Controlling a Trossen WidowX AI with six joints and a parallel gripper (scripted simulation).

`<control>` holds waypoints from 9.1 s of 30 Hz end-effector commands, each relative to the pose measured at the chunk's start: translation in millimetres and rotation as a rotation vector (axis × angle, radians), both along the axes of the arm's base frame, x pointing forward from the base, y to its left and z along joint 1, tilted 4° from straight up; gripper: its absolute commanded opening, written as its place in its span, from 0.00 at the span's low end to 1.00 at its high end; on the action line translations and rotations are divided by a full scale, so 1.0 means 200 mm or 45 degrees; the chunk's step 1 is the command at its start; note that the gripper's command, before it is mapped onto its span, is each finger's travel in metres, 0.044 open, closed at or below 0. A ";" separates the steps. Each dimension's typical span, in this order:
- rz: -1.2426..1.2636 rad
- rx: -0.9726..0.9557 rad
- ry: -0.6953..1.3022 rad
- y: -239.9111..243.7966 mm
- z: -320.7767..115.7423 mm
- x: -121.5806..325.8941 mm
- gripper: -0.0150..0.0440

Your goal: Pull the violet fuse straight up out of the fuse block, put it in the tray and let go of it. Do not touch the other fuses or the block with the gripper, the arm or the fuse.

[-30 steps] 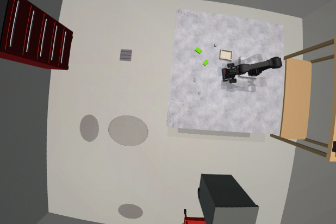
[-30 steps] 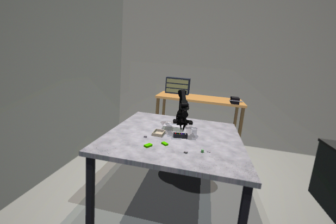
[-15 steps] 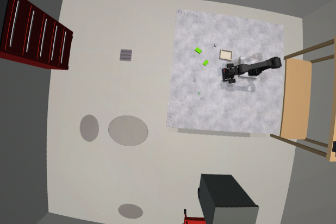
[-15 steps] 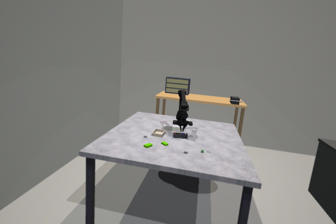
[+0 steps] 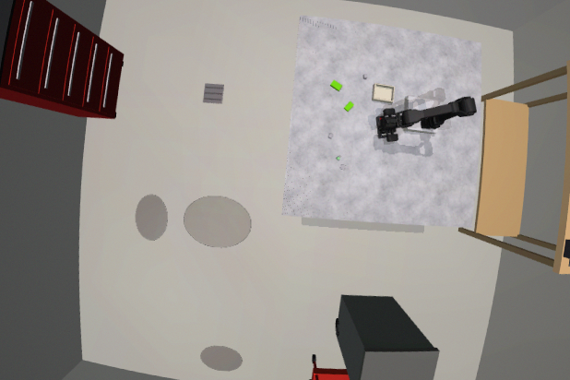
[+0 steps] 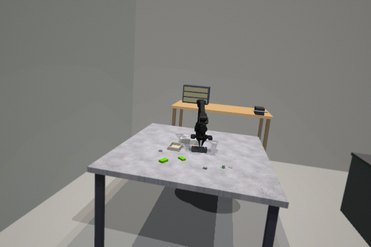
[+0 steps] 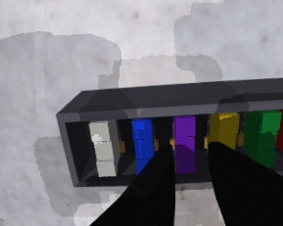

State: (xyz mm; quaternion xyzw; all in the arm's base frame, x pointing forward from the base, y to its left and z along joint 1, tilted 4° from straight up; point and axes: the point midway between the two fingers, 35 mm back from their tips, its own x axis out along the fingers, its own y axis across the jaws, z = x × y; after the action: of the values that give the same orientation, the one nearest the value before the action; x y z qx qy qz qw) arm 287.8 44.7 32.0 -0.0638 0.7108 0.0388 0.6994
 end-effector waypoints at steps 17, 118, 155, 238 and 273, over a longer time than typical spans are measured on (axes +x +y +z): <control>-0.002 0.001 0.017 0.00 -0.05 -0.02 0.38; -0.002 0.000 0.016 0.00 0.06 -0.01 0.25; -0.002 0.002 0.017 0.01 0.22 -0.01 0.25; -0.003 -0.021 0.018 -1.15 0.08 -0.07 0.25; 0.001 -0.018 0.016 -1.14 0.27 -0.06 0.81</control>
State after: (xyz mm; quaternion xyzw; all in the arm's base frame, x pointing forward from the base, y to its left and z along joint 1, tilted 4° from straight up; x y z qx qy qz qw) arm 275.3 -182.9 86.4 -0.0688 0.7155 0.0342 0.6944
